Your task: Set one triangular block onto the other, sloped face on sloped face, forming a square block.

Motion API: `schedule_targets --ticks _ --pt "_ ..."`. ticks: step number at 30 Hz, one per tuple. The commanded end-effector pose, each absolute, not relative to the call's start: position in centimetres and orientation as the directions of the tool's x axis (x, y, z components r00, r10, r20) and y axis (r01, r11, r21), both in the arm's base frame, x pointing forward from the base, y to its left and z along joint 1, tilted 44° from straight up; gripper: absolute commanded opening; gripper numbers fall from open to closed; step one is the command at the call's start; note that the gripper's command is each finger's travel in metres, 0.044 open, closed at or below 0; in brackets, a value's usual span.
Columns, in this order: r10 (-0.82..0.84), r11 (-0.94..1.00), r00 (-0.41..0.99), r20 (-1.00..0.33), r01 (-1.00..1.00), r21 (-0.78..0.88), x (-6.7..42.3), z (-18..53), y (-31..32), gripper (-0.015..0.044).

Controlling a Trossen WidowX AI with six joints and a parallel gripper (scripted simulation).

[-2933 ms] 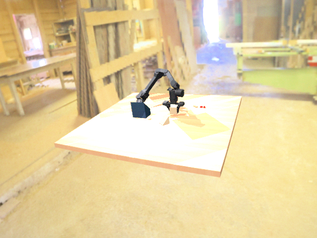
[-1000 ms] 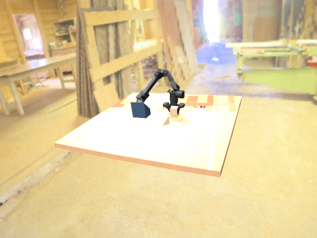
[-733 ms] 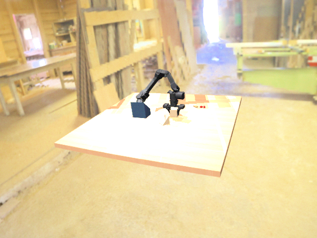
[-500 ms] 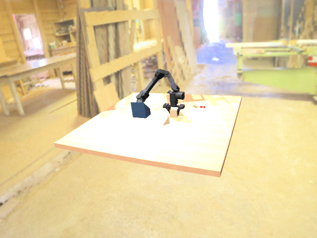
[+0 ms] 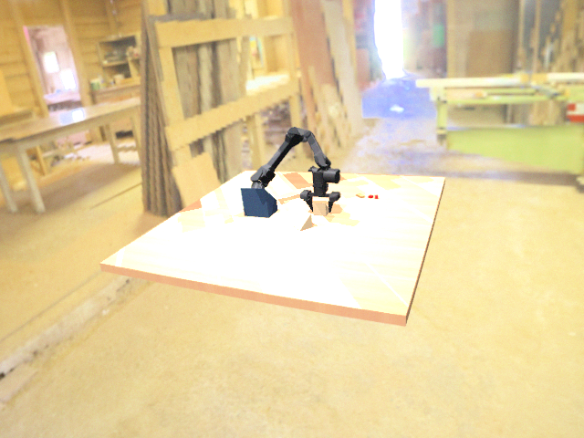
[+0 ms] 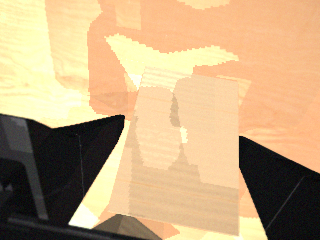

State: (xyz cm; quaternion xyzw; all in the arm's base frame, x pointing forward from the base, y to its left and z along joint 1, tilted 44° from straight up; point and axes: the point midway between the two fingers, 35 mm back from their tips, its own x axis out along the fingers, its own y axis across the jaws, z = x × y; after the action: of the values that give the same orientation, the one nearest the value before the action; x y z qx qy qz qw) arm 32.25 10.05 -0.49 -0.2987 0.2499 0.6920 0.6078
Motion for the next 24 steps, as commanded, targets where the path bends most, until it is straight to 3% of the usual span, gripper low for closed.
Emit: schedule_targets --ticks 1,8,19,24 --pt "0.692 -0.137 -0.082 -0.717 -0.99 -0.018 32.3 -0.4 10.1 0.044" --pt "0.69 -0.136 -0.082 -0.719 -0.991 -0.017 32.8 3.6 6.1 0.044" --pt "0.697 -0.127 -0.074 -0.713 -0.992 -0.021 33.0 3.4 5.9 0.044" --pt "0.815 -0.156 -0.142 -0.561 -0.988 0.023 32.9 2.5 3.2 0.044"
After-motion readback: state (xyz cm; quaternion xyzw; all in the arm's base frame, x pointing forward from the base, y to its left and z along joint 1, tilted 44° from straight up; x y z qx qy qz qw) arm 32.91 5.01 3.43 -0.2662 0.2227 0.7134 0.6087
